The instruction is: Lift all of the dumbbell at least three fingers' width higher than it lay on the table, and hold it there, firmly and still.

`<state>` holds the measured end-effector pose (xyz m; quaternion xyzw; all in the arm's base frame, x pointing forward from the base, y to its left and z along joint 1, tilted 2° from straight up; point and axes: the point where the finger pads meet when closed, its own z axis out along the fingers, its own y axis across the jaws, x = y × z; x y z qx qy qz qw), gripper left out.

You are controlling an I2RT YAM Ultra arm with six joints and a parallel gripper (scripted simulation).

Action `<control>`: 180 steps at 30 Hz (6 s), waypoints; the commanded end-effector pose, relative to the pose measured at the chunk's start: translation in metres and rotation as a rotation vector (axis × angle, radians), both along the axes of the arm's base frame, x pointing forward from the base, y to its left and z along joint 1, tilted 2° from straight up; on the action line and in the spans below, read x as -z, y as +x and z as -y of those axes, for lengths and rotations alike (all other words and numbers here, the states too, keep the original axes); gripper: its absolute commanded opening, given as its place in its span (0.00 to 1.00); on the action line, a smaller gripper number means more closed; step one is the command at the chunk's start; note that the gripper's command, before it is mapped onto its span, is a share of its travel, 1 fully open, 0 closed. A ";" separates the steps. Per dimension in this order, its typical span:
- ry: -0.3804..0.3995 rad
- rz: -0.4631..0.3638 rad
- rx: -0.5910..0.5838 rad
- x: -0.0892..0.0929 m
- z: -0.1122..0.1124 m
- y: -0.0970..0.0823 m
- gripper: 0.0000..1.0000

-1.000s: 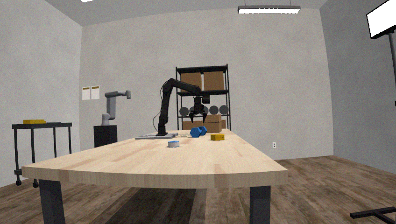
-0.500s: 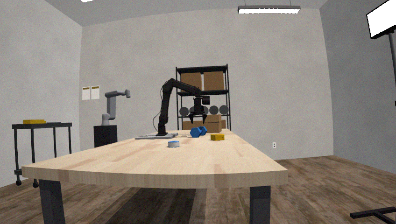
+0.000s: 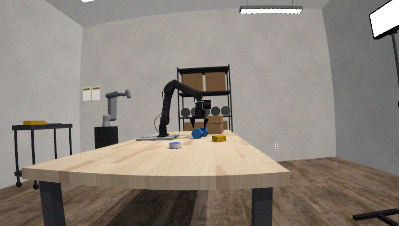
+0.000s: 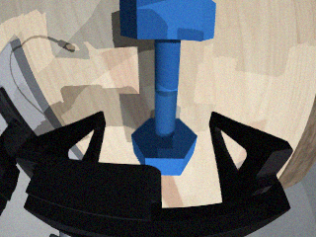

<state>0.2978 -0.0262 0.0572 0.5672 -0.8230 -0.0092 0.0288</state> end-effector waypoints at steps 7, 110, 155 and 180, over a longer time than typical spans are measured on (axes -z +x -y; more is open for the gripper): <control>0.011 0.024 -0.001 0.027 0.000 0.005 1.00; 0.009 0.050 0.002 0.040 0.000 0.007 0.00; 0.007 0.078 0.002 0.022 0.000 0.017 0.00; 0.006 0.078 -0.004 -0.029 -0.004 0.015 0.00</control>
